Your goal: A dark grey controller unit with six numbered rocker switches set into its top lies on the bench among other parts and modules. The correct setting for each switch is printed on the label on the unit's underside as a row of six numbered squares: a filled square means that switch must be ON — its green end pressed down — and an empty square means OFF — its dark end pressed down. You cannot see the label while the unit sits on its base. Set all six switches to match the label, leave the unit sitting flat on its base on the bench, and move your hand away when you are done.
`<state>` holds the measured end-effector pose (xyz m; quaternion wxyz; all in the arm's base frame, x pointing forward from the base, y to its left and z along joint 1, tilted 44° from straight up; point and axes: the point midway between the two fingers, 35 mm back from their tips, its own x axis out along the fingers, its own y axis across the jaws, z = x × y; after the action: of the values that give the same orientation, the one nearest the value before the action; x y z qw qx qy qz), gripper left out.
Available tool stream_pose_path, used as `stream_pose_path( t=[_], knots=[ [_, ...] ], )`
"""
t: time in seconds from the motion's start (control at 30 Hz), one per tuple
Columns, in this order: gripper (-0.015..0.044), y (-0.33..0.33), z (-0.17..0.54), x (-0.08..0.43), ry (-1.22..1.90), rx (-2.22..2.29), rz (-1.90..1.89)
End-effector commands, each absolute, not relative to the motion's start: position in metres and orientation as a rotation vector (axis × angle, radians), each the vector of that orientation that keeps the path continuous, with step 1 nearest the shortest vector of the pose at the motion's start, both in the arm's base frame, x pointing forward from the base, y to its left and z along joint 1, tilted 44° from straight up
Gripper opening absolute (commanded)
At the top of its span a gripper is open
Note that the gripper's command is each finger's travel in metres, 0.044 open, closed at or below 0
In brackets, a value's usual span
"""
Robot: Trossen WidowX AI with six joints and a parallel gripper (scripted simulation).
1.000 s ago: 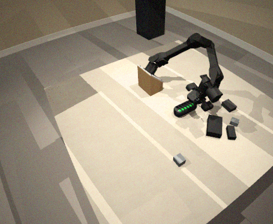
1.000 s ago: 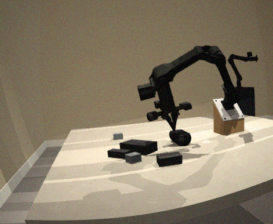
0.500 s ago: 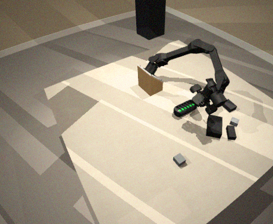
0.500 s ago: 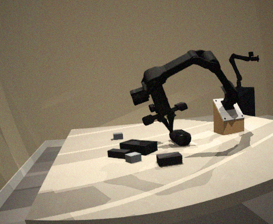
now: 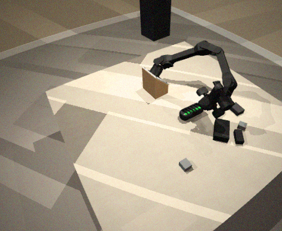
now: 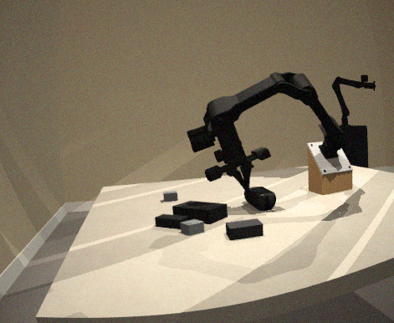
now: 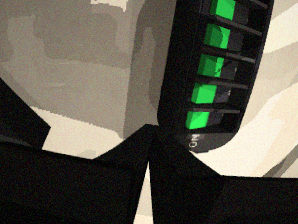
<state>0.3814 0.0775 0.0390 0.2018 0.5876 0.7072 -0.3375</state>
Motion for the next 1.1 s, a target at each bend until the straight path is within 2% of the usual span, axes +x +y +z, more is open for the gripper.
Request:
stream_pose_path(
  t=[0.0, 0.2, 0.77, 1.07],
  knots=[
    [0.0, 0.078, 0.038, 0.381, 1.981, 1.635, -0.942],
    [0.0, 0.078, 0.039, 0.381, 1.976, 1.64, -0.944],
    [0.044, 0.071, 0.068, 0.333, 1.648, 1.71, -0.967],
    [0.044, 0.071, 0.069, 0.321, 1.572, 1.735, -0.965]
  ],
)
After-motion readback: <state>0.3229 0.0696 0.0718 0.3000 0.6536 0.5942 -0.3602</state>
